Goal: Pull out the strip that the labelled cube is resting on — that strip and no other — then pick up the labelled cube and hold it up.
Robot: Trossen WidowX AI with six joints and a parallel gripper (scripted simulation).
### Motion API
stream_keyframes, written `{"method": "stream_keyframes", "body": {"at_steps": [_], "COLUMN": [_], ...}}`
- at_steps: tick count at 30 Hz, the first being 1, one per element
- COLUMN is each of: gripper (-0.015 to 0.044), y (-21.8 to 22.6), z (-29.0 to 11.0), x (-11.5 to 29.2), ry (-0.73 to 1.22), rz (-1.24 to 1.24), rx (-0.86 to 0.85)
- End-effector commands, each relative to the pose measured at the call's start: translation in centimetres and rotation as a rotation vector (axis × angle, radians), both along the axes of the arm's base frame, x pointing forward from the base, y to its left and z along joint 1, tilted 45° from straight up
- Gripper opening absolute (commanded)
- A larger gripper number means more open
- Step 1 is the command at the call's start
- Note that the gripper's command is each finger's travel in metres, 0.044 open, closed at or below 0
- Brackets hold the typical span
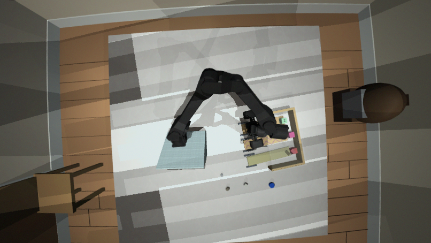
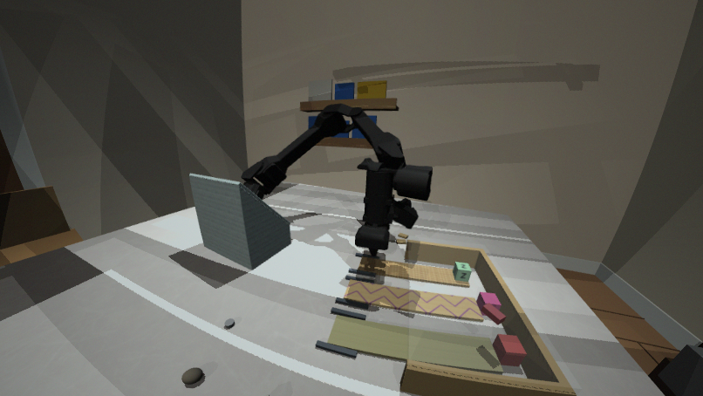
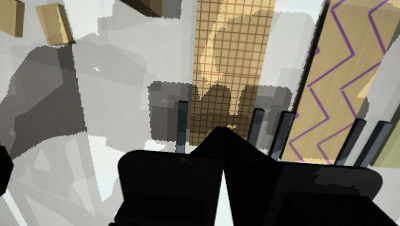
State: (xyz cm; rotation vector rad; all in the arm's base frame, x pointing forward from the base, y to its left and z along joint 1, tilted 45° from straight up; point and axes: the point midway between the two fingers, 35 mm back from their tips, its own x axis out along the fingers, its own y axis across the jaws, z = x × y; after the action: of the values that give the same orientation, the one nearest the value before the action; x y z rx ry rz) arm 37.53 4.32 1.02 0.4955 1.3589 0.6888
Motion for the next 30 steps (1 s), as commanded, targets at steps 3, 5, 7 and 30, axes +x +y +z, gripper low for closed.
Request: {"method": "stream_keyframes", "body": {"at_steps": [3,5,7,30], "gripper": [0.0,0.0,0.0,0.0], "y": [0.8,1.0,1.2,1.7], "z": [-1.0,-1.3,-1.5,-2.1], "x": [-0.2,-0.2,-0.2,-0.2], "ry": [0.015,0.015,0.015,0.015], "rz": [-0.002,-0.002,-0.002,-0.002], "rx": [0.008,0.009,0.009,0.01]}}
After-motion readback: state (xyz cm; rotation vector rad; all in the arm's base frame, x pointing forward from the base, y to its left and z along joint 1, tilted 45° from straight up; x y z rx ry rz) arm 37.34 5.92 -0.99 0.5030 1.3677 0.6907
